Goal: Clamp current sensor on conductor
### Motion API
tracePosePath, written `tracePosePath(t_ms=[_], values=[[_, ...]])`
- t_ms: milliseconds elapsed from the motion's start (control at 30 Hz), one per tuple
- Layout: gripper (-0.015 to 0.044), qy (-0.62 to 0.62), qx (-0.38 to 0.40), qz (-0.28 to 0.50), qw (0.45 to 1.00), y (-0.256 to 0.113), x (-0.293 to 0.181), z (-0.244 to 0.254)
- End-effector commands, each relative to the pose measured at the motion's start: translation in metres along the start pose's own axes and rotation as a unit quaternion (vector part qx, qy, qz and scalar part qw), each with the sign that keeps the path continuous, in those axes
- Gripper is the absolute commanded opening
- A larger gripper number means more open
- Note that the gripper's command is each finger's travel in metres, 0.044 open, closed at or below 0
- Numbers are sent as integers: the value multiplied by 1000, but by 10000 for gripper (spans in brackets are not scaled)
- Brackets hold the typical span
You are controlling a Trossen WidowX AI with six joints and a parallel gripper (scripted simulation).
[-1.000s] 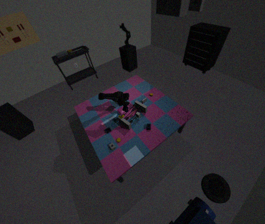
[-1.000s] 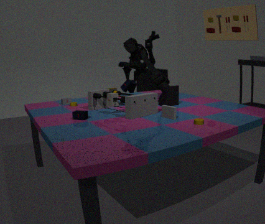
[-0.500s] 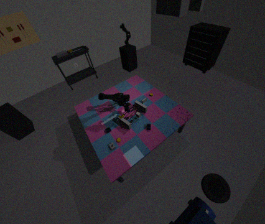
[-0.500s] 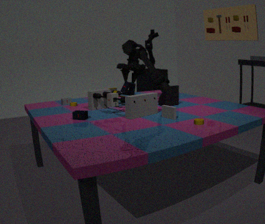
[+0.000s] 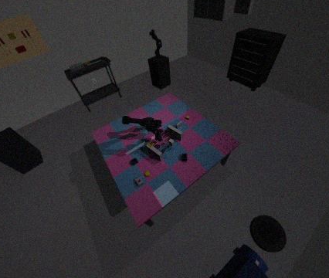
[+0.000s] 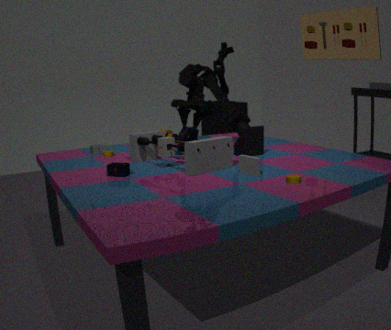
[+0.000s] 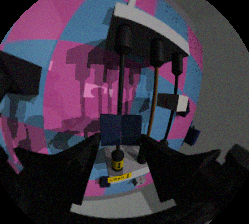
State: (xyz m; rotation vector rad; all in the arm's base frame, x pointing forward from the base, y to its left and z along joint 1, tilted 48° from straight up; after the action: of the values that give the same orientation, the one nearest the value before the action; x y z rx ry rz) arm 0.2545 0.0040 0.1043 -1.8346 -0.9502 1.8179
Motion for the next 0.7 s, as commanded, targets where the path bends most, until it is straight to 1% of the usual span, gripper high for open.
tracePosePath(t_ms=[0, 233, 267, 667], values=[[0, -4, -1, 3, 1000, 6, 0, 1], [0, -5, -1, 4, 1000, 17, -1, 2], [0, -1, 0, 2, 1000, 13, -1, 1], [0, -1, 0, 2, 1000, 13, -1, 1]])
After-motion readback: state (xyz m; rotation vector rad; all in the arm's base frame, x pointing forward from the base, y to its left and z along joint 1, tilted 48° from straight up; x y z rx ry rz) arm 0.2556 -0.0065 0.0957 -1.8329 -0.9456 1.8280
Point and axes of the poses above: the point midway between the two fingers, 35 mm back from their tips, its own y axis out along the fingers, its own z axis across the jaws, x = y × z, the point moved 1 cm from there along -y, back along the fingers, and after that the axes turned 1 degree about y, right-handed, at the moved point
